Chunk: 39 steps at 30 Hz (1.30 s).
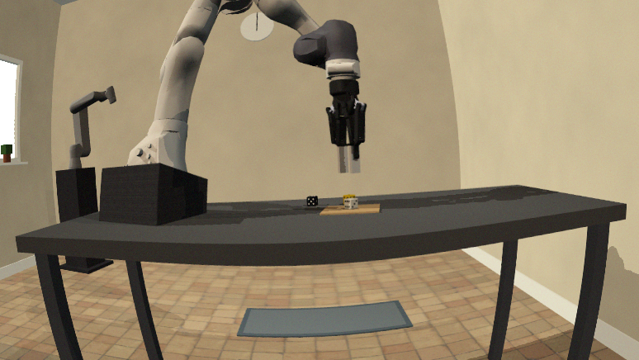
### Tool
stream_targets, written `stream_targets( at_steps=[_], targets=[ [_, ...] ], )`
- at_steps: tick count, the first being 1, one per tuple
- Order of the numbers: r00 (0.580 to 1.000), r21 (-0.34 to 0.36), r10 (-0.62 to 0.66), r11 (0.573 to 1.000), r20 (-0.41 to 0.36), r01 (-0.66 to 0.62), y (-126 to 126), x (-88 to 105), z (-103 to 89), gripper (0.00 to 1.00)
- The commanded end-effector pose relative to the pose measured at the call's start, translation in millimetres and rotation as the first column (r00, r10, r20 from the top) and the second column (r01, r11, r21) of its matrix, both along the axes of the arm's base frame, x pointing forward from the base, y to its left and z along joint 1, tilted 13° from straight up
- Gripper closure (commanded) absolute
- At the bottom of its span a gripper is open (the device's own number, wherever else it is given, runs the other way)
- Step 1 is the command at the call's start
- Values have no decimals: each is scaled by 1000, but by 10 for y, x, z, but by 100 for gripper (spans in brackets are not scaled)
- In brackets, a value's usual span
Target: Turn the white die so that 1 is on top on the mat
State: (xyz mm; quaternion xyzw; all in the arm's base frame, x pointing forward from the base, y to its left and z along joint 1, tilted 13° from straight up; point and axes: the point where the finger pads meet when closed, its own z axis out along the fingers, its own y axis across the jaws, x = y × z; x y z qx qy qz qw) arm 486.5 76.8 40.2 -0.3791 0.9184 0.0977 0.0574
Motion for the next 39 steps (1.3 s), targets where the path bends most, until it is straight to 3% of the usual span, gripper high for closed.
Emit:
stream_targets(
  at_steps=[1,13,39],
  targets=[
    [1000,0,3,1000,4,-3,-3,7,-9,75],
    [1000,1,3,1000,4,-3,14,12,-87,75],
    [1000,1,3,1000,4,-3,89,34,-439,75]
  ],
)
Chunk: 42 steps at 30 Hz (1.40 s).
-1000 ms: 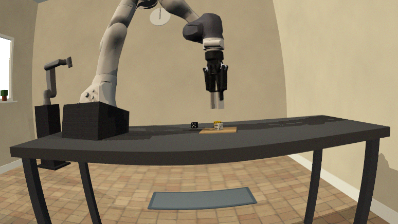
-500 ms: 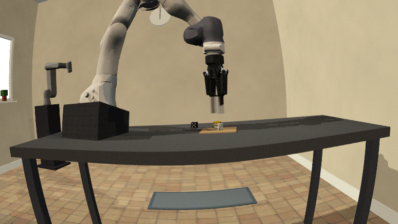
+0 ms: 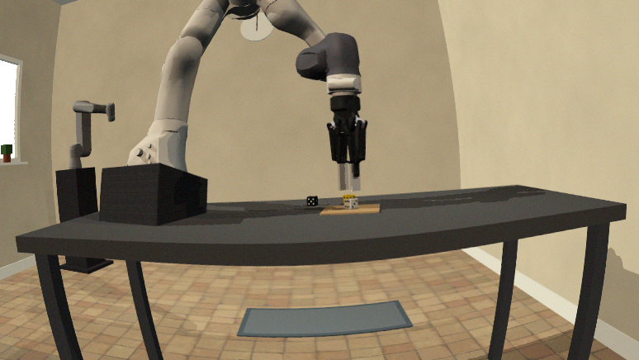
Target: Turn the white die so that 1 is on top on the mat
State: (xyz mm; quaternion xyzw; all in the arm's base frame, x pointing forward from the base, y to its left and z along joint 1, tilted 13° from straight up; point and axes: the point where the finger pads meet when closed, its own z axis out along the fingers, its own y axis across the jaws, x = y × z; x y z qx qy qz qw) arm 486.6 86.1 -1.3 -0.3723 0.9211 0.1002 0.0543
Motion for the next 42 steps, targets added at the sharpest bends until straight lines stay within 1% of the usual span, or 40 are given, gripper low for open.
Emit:
stream_targets(
  at_steps=[1,15,42],
  targets=[
    [1000,-2,17,1000,13,-17,-2,33,-36,75],
    [1000,-2,17,1000,13,-17,13,38,-106,75],
    [1000,-2,17,1000,13,-17,14,38,-108,75]
  ],
)
